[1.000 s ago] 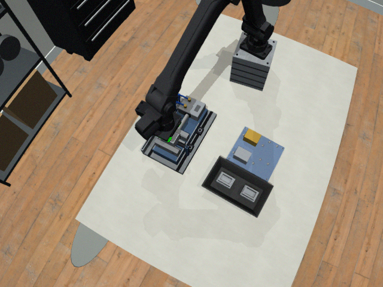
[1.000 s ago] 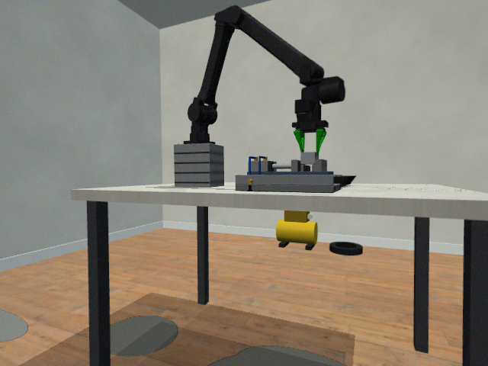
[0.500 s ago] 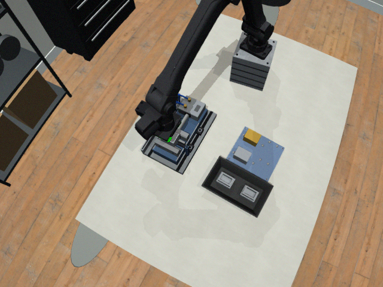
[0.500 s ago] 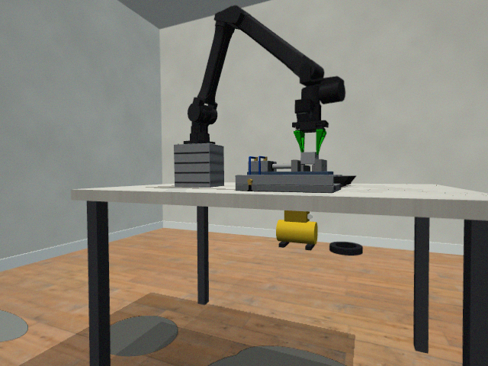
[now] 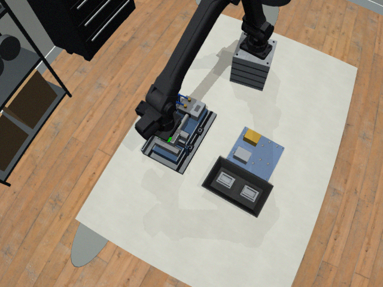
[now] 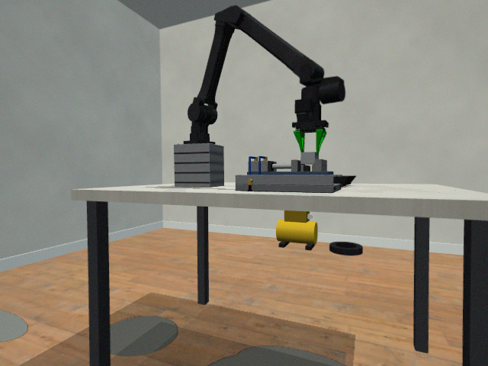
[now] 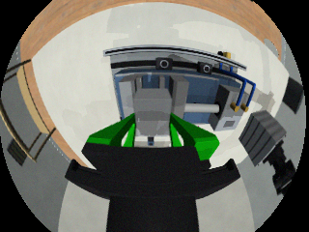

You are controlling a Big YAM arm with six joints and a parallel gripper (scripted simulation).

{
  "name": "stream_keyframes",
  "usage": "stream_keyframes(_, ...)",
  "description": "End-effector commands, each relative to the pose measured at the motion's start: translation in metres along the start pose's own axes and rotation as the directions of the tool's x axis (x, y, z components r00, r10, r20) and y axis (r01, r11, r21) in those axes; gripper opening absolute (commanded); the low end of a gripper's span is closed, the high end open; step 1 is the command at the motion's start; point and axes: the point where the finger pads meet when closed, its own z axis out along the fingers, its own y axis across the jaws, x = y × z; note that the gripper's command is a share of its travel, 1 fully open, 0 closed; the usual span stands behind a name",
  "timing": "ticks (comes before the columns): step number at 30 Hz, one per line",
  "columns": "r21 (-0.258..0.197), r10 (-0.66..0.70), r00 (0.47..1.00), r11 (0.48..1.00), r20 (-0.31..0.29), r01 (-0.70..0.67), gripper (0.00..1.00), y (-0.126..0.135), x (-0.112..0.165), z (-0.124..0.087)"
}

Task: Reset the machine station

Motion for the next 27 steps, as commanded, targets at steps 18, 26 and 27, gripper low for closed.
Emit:
stream_keyframes(18,0.000,0.002,1.000,1.000,0.005,-0.002,0.00,-0.0002,0.0001,0.0042)
stream_keyframes(26,0.001,0.002,1.000,1.000,0.004,-0.002,0.00,-0.0005,0.0002,0.0045)
stream_keyframes(27,0.001,0.002,1.000,1.000,0.004,-0.002,0.00,-0.0005,0.0002,0.0045)
